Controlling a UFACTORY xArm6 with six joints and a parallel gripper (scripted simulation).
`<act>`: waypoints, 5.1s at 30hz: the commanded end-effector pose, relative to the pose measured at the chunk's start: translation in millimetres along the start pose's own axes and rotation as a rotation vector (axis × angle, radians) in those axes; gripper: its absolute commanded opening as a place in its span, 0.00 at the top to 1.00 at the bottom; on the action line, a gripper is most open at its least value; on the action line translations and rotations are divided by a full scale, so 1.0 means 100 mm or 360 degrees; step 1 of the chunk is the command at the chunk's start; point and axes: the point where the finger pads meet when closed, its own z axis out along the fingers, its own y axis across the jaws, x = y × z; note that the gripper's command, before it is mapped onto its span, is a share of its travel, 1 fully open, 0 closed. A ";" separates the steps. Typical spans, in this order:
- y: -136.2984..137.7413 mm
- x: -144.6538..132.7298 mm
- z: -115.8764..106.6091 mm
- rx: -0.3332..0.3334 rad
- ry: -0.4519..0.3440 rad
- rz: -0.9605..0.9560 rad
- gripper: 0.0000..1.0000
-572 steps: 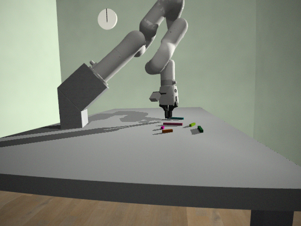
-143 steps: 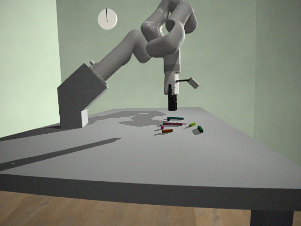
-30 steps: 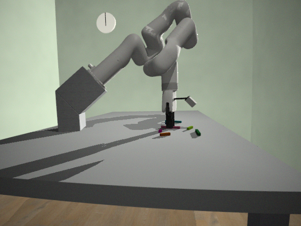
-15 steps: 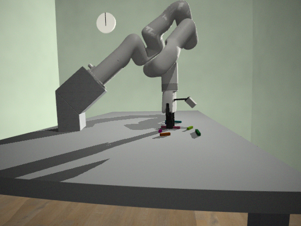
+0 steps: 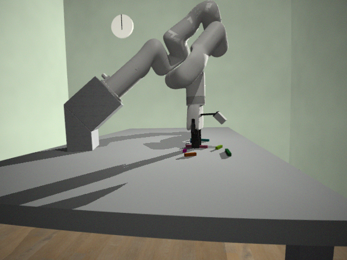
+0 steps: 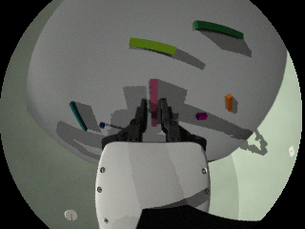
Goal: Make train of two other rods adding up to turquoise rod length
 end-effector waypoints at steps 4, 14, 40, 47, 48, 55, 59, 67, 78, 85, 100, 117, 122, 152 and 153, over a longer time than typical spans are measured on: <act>0.00 0.00 0.00 0.0000 0.0002 0.0000 0.76; 0.00 0.00 0.00 0.0000 0.0002 0.0000 0.96; 0.00 0.00 0.00 0.0000 0.0002 0.0000 0.96; 0.00 0.00 -0.01 0.0000 0.0002 0.0000 0.96; 0.00 0.00 -0.01 0.0000 0.0002 0.0000 0.96; 0.00 0.00 -0.22 0.0000 0.0002 0.0000 0.96; 0.00 0.00 -0.32 0.0000 0.0002 0.0000 0.96; 0.00 0.00 -0.75 0.0000 0.0002 0.0000 0.96; 0.00 0.00 -1.00 0.0000 0.0002 0.0000 0.96; 0.00 0.00 -1.00 0.0000 0.0002 0.0000 0.96; -0.61 -0.02 -0.96 -0.0014 -0.0034 0.0300 0.96; -1.02 -0.02 -1.00 0.0001 0.0003 0.0516 0.96; -1.02 -0.02 -1.00 0.0001 0.0003 0.0516 0.96; -1.02 -0.02 -0.45 0.0001 0.0002 0.0517 0.96; -1.02 -0.02 -0.43 0.0001 0.0002 0.0516 0.96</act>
